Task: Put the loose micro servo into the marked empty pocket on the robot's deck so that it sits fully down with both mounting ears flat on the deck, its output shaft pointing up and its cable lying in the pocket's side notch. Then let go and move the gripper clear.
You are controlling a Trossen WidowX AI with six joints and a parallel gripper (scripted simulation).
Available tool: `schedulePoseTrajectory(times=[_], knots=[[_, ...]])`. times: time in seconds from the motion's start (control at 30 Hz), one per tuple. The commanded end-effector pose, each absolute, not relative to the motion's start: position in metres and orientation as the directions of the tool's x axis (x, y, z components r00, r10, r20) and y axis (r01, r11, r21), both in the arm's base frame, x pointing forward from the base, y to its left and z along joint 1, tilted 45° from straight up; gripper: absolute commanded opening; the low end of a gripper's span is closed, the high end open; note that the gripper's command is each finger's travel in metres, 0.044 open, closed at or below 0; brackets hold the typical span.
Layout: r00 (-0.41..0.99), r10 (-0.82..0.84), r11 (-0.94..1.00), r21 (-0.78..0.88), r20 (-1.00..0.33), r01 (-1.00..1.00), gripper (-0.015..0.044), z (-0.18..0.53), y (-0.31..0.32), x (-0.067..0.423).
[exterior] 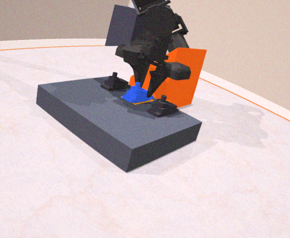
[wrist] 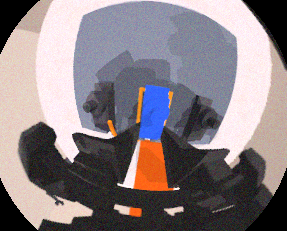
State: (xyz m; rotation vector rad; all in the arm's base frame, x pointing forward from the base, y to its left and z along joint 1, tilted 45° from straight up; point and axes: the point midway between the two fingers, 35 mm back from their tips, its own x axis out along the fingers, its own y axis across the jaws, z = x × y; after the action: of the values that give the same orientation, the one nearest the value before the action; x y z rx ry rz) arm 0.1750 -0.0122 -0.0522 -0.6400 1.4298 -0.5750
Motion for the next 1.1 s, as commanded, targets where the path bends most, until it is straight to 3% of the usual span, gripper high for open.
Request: schedulePoseTrajectory(times=[0.0, 0.23, 0.73, 1.07], knots=[[0.068, -0.705, 0.707, -0.707, -0.706, -0.023, 0.0000, -0.055, -0.014, 0.176], [0.068, -0.705, 0.707, -0.707, -0.706, -0.023, 0.0184, -0.053, -0.013, 0.175], [0.068, -0.703, 0.708, -0.706, -0.707, -0.023, 0.0188, -0.028, 0.011, 0.173], [0.072, -0.703, 0.708, -0.706, -0.708, -0.023, 0.0440, -0.001, 0.046, 0.241]])
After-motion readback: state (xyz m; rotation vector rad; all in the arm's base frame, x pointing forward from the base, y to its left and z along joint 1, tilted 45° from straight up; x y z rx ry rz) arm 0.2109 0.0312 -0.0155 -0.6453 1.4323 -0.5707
